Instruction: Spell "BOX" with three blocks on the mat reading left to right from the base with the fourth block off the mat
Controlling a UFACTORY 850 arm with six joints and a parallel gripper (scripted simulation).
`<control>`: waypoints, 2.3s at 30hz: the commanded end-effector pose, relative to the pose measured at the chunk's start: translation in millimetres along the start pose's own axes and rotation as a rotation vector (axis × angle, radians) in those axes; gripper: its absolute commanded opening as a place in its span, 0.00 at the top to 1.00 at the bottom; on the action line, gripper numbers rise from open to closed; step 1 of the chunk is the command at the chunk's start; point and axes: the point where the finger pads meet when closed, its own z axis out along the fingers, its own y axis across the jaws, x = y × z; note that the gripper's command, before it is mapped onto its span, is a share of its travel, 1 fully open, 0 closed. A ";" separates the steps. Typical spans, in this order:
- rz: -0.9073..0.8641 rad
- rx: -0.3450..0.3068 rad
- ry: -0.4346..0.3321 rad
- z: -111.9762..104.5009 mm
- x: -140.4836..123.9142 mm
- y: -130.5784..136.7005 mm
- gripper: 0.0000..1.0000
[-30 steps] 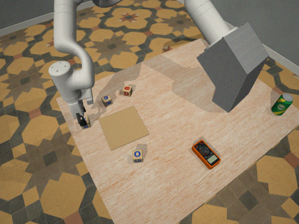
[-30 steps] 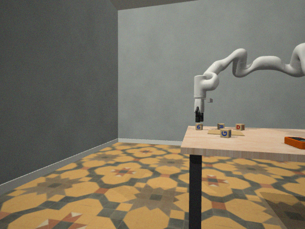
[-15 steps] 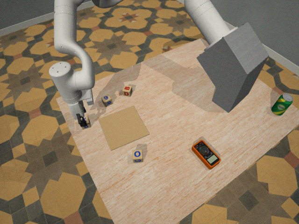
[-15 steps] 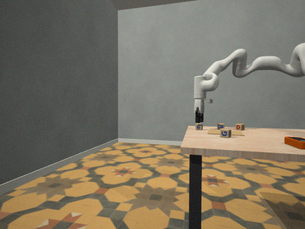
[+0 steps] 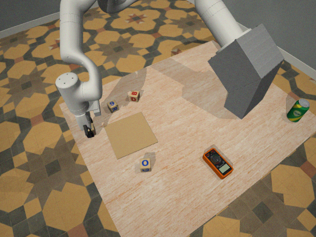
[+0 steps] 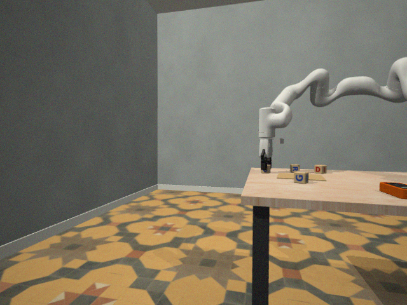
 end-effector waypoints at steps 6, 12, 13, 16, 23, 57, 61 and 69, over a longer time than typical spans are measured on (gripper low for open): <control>0.000 -0.001 -0.001 12.5 -1.2 0.4 0.13; 0.000 -0.001 -0.001 12.5 -1.2 0.4 0.13; 0.000 -0.001 -0.001 12.5 -1.2 0.4 0.13; 0.000 -0.001 -0.001 12.5 -1.2 0.4 0.13; 0.000 -0.001 -0.001 12.5 -1.2 0.4 0.13; 0.000 -0.001 -0.001 12.5 -1.2 0.4 0.35; 0.000 -0.001 -0.001 12.5 -1.2 0.4 0.56; 0.000 -0.001 -0.001 12.5 -1.2 0.4 0.56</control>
